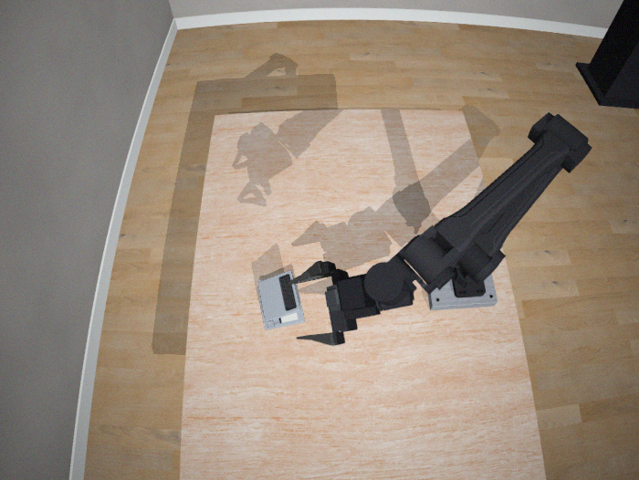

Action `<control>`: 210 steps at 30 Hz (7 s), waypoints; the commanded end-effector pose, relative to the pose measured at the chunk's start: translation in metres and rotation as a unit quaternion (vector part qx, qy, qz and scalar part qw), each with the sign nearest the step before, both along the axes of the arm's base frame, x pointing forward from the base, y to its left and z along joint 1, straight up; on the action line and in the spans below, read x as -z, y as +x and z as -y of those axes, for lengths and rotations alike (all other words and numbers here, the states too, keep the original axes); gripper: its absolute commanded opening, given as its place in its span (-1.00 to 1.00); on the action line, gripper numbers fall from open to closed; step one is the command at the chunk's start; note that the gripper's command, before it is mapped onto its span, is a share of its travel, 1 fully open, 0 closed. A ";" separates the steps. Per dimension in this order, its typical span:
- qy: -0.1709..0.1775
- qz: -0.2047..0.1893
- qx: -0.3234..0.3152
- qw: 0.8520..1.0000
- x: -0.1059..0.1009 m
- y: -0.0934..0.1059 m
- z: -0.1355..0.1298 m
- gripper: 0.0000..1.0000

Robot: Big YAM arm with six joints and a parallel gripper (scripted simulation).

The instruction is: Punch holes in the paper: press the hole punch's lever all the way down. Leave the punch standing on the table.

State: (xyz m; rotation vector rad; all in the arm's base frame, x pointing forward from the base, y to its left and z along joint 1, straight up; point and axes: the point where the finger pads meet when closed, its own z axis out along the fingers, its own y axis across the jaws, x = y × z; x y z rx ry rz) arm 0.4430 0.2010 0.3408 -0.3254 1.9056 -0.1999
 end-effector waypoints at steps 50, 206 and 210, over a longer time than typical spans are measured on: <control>0.031 -0.549 0.057 0.833 0.188 0.046 0.158 1.00; 0.027 -0.558 0.057 0.827 0.260 0.032 0.154 -1.00; 0.027 -0.558 0.057 0.827 0.260 0.032 0.154 -1.00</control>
